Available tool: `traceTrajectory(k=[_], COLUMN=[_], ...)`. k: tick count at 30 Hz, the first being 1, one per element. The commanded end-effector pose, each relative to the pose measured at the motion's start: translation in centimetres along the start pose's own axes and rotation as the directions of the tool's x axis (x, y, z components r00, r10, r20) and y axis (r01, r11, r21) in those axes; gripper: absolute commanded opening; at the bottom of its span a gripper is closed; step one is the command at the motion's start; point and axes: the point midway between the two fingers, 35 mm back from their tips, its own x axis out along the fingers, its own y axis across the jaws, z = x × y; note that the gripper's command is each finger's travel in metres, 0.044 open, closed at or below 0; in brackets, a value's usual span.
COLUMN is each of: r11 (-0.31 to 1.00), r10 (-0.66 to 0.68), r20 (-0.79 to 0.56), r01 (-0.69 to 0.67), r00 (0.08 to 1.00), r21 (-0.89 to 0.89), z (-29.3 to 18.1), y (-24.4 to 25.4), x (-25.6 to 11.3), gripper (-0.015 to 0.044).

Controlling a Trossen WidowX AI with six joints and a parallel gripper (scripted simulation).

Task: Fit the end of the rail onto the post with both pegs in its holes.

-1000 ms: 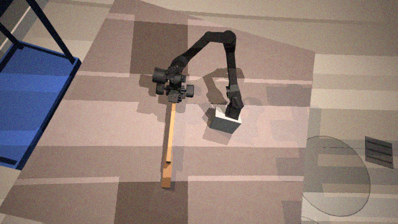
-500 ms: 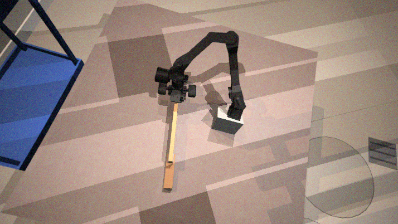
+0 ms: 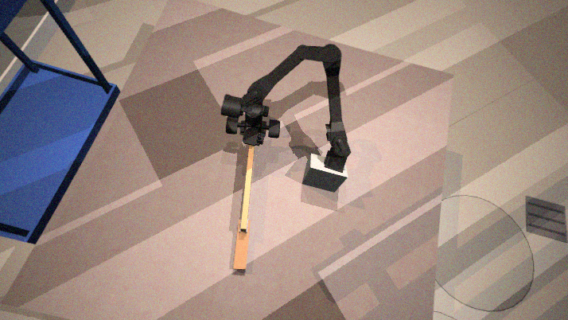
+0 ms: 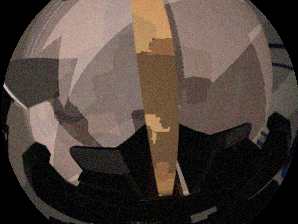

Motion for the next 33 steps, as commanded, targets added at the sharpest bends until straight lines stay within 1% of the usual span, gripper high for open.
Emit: traceTrajectory(k=[1,15,20,24,33], r11=[1.0,1.0,1.0,1.0,1.0], r10=[0.0,0.0,0.0,-0.004,-0.004], r20=[0.0,0.0,0.0,-0.003,-0.004], r01=[0.0,0.0,0.0,0.004,0.004], r00=[1.0,1.0,1.0,1.0,1.0], r21=[0.0,0.0,0.0,0.001,0.001], z=[0.0,0.0,0.2,2.9,3.1], y=[0.0,0.0,0.0,0.0,0.0], x=[0.0,0.0,-0.2,-2.8,-3.0], gripper=[0.0079,0.044,0.044,0.044,0.044])
